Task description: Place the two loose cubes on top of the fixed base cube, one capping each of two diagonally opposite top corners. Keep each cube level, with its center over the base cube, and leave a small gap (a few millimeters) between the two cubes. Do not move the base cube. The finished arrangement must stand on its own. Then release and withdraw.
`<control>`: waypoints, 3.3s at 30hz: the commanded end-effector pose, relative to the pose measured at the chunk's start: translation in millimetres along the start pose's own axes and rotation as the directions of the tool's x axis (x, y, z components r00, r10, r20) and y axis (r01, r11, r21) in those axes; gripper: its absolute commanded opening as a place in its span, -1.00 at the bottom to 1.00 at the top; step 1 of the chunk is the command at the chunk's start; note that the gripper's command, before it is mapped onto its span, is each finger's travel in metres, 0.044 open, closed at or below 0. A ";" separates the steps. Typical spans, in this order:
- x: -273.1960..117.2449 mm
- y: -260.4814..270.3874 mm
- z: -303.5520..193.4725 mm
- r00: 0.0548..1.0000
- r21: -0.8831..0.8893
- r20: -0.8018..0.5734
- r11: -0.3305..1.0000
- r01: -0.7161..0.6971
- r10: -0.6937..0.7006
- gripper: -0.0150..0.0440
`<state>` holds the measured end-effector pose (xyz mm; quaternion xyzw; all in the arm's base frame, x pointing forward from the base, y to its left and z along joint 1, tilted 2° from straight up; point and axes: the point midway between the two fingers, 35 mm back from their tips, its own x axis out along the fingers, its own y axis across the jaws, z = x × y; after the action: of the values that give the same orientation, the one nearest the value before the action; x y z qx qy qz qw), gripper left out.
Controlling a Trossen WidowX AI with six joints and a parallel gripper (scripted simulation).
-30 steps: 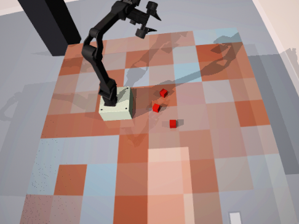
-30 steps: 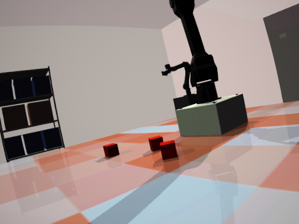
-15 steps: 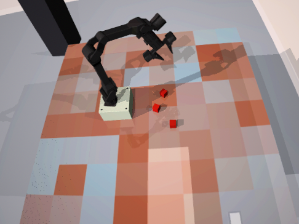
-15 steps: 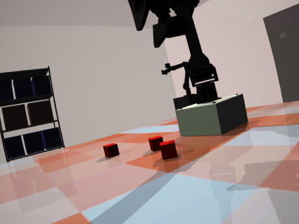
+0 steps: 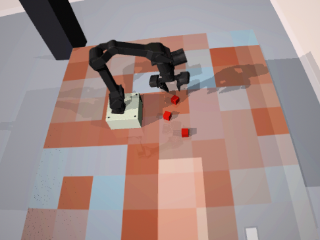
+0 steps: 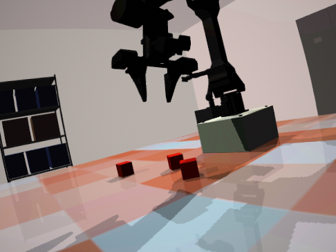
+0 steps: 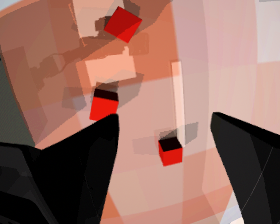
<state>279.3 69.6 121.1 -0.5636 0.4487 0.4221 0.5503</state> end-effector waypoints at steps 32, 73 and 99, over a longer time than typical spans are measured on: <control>112.9 57.0 -49.2 0.983 0.289 0.041 0.940 -0.183 0.179 0.41; 104.7 49.5 -49.1 0.983 0.289 0.041 0.940 -0.182 0.178 -0.14; 31.2 41.7 -52.3 0.983 0.293 0.041 0.939 -0.182 0.178 -0.14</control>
<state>245.7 15.6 78.8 -0.4306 0.5533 0.4039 0.5877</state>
